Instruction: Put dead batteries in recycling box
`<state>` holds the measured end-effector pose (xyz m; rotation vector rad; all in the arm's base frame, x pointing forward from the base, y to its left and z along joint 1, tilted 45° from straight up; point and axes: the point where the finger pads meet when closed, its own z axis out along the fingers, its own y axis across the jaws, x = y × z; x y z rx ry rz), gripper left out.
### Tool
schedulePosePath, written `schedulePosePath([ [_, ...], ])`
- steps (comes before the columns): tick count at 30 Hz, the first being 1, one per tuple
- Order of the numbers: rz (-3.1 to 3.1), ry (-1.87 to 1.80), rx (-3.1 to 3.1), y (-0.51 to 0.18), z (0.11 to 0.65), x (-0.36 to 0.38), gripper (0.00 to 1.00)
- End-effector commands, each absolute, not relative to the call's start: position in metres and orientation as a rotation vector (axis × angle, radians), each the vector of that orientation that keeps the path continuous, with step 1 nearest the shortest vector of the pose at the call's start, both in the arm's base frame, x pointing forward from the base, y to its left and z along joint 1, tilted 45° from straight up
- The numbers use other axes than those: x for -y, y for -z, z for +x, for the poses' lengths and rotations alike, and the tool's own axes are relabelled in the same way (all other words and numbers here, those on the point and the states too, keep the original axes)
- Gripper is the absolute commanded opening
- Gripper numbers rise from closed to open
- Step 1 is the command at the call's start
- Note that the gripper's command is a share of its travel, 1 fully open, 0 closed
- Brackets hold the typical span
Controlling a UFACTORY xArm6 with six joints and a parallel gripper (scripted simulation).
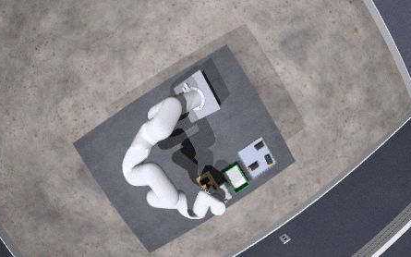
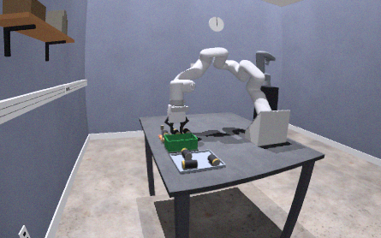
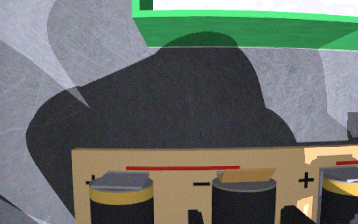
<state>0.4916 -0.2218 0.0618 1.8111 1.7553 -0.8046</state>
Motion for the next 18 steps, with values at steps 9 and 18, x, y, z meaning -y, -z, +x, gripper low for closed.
schedulePosePath([
  [9, 1.809, 0.800, -1.754, -0.0621, 0.4931, 0.2221, 0.28],
  [18, 1.809, 0.800, -1.754, -0.0621, 0.4931, 0.2221, 0.28],
])
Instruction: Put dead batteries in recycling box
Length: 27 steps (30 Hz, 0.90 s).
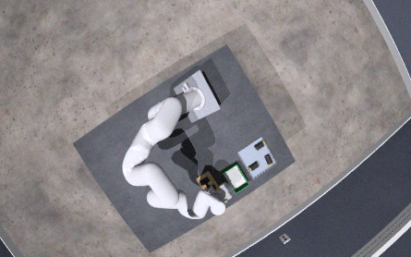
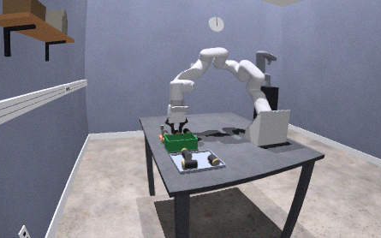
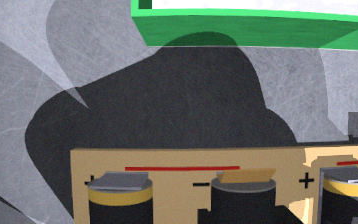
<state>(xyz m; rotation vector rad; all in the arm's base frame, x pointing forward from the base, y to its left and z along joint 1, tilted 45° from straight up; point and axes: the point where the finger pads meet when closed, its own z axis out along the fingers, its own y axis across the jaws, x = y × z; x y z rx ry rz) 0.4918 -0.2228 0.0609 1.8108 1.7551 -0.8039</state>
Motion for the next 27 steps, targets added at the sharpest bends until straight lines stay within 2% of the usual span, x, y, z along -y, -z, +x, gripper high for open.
schedulePosePath([
  [1, 1.809, 0.800, -1.754, -0.062, 0.493, 0.222, 0.28],
  [27, 1.809, 0.800, -1.754, -0.076, 0.495, 0.208, 0.28],
])
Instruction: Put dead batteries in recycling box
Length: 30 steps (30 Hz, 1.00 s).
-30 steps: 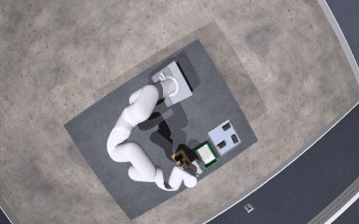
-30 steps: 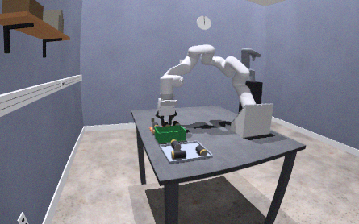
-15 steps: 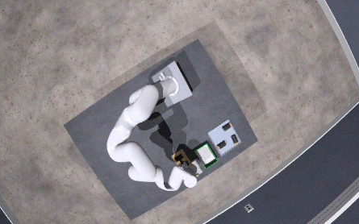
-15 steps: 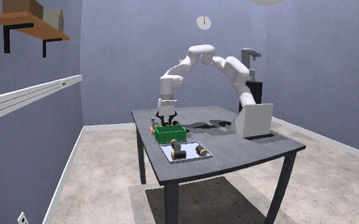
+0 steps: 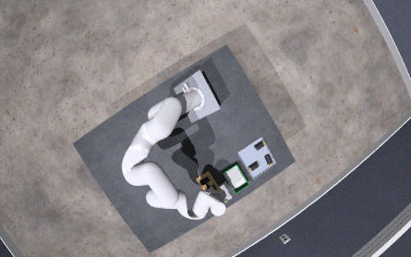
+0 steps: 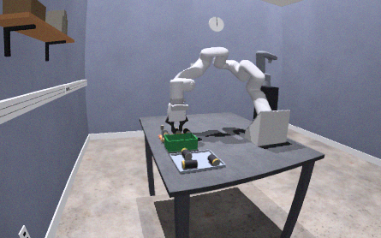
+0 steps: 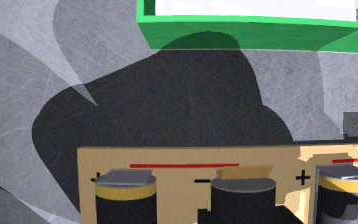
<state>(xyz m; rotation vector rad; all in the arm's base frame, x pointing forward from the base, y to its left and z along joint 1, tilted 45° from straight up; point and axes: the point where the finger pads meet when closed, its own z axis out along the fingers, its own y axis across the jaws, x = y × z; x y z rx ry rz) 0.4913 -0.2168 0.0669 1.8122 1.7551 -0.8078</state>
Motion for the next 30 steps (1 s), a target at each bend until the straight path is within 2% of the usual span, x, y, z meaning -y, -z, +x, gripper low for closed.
schedulePosePath([
  [1, 1.809, 0.800, -1.754, -0.076, 0.495, 0.208, 0.28],
  [18, 1.809, 0.800, -1.754, -0.105, 0.497, 0.180, 0.28],
  [23, 1.809, 0.800, -1.754, -0.143, 0.501, 0.142, 0.28],
  [30, 1.809, 0.800, -1.754, -0.141, 0.501, 0.139, 0.28],
])
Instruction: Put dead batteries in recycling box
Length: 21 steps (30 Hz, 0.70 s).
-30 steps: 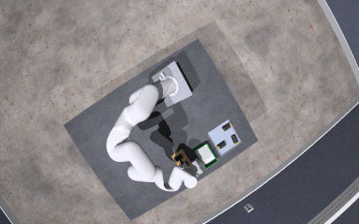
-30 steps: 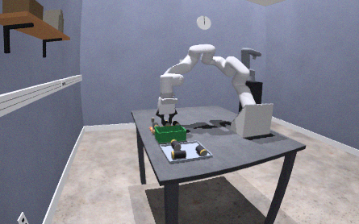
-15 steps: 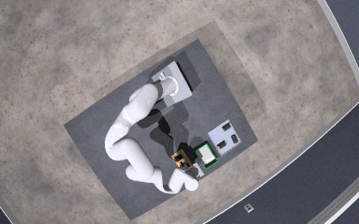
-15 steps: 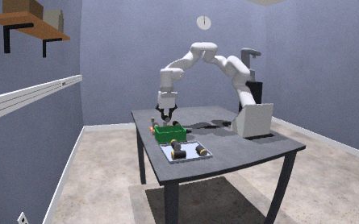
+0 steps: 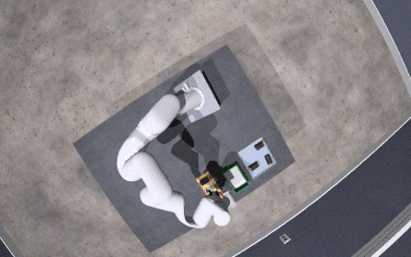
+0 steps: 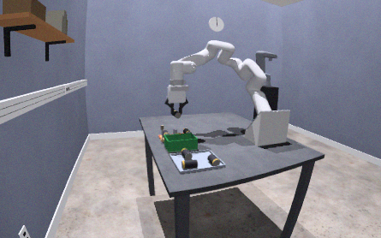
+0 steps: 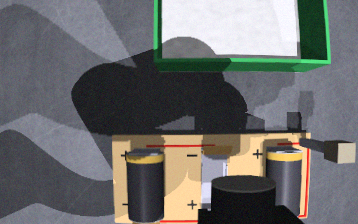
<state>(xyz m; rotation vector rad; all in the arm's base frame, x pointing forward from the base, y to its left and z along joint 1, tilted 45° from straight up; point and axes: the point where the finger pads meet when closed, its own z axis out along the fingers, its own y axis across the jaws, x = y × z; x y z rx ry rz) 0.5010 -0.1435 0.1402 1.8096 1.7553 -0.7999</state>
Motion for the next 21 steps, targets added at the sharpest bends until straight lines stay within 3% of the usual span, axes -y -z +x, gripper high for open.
schedulePosePath([
  [1, 1.809, 0.800, -1.754, -0.139, 0.500, 0.137, 0.28],
  [21, 1.809, 0.800, -1.754, -0.023, 0.472, 0.018, 0.28],
])
